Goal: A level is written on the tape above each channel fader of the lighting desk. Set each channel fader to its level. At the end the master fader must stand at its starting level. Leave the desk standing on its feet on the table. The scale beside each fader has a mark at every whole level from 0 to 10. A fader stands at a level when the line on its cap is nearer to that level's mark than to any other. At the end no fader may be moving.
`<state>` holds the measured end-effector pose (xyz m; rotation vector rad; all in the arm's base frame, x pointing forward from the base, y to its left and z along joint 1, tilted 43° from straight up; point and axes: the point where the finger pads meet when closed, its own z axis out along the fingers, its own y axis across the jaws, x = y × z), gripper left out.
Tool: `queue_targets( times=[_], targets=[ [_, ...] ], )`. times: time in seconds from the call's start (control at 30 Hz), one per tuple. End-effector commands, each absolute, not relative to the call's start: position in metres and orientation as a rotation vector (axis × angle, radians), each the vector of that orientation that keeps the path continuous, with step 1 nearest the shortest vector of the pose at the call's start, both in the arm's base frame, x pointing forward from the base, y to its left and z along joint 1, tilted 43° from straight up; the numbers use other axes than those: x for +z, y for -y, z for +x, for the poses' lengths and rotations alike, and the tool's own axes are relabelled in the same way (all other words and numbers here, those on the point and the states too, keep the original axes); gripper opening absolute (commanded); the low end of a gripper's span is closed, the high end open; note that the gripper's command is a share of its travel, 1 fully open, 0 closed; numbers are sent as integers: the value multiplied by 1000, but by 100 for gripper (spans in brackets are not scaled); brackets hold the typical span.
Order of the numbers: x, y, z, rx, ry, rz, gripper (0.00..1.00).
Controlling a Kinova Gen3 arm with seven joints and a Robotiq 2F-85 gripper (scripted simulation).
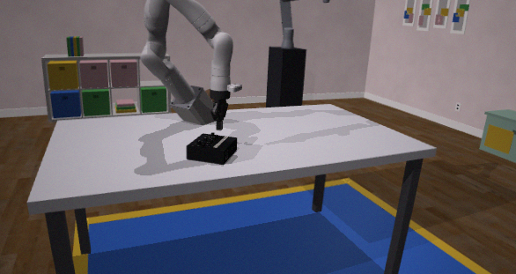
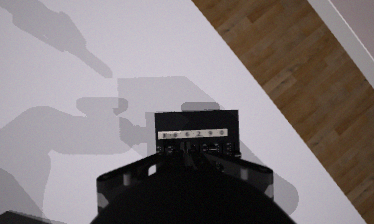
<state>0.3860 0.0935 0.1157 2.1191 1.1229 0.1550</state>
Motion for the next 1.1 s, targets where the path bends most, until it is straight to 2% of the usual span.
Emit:
queue_targets(
  times=[0.0,1.07],
  targets=[
    [118,-94,389,159,-1137,2108,0],
    [106,-86,397,158,-1137,2107,0]
  ],
)
